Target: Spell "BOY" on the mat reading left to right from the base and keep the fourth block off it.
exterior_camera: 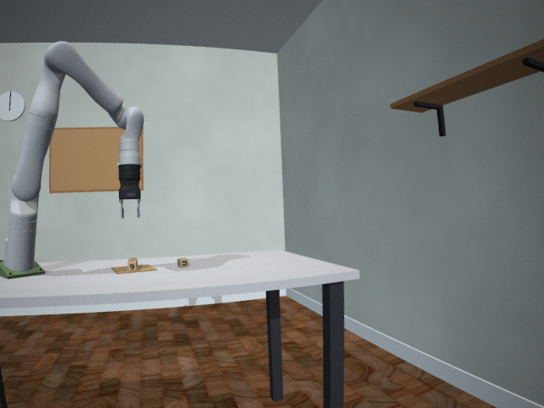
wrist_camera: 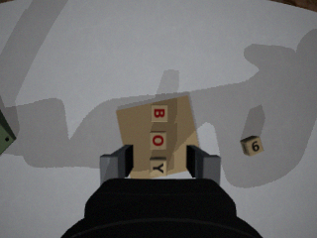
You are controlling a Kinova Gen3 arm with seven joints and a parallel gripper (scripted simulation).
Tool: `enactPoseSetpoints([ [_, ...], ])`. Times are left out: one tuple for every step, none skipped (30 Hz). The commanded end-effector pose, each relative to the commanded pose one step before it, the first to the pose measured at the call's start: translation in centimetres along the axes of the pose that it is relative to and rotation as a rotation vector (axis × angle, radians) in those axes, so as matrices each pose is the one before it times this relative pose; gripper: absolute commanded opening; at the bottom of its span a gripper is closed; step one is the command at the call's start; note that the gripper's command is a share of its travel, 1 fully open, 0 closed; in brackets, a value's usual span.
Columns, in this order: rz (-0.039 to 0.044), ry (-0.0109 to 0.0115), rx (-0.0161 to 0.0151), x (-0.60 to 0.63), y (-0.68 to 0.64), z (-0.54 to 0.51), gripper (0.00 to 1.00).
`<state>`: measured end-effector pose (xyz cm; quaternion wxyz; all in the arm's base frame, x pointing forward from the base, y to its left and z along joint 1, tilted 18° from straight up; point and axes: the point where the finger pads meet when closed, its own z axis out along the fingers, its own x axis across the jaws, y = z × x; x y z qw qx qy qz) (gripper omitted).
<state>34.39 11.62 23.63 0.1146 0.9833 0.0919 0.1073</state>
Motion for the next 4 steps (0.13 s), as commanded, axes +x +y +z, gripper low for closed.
enactPoseSetpoints([
  [0.00003, 0.00154, 0.00055, 0.037, -0.017, -0.053, 1.0],
  [0.0, 0.0, 0.0, 0.0, 0.0, 0.0, 1.0],
  [0.0, 0.0, 0.0, 0.0, 0.0, 0.0, 1.0],
  [0.0, 0.0, 0.0, 0.0, 0.0, 0.0, 1.0],
])
